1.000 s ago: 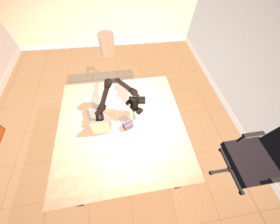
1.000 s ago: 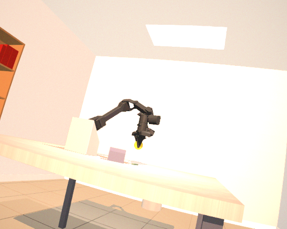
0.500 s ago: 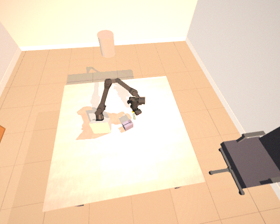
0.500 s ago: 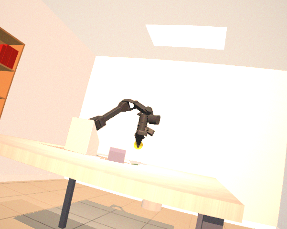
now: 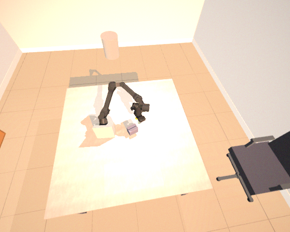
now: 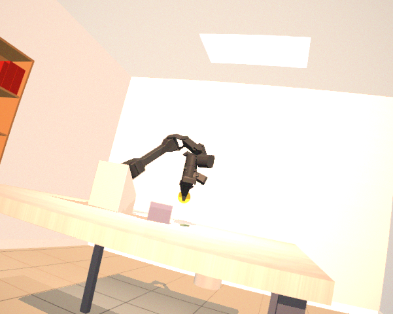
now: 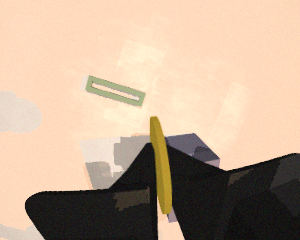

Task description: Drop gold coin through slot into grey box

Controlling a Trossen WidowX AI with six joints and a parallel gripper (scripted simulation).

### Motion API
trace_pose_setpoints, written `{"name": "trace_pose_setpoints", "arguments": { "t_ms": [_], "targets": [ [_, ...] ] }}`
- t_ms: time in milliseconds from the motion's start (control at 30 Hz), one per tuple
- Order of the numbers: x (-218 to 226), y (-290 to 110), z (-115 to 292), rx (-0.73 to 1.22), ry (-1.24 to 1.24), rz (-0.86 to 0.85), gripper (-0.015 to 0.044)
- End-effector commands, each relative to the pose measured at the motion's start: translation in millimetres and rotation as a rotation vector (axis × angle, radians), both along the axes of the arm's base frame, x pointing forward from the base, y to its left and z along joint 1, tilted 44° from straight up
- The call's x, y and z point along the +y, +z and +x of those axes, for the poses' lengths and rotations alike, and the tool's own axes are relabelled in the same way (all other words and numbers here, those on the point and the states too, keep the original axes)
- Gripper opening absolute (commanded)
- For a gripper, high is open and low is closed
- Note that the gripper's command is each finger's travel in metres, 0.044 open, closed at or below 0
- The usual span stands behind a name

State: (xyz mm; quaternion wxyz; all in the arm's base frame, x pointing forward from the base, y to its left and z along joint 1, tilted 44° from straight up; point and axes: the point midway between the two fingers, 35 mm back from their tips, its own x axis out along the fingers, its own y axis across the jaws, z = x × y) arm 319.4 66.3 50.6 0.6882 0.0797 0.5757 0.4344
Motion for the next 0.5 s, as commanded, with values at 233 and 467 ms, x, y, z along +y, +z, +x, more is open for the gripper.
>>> {"name": "trace_pose_setpoints", "arguments": {
  "t_ms": [233,467],
  "targets": [
    [-20,-19,-13,0.003,0.001,-0.007,0.0000],
    [-32,-30,-21,0.003,0.001,-0.007,0.0000]
  ]
}}
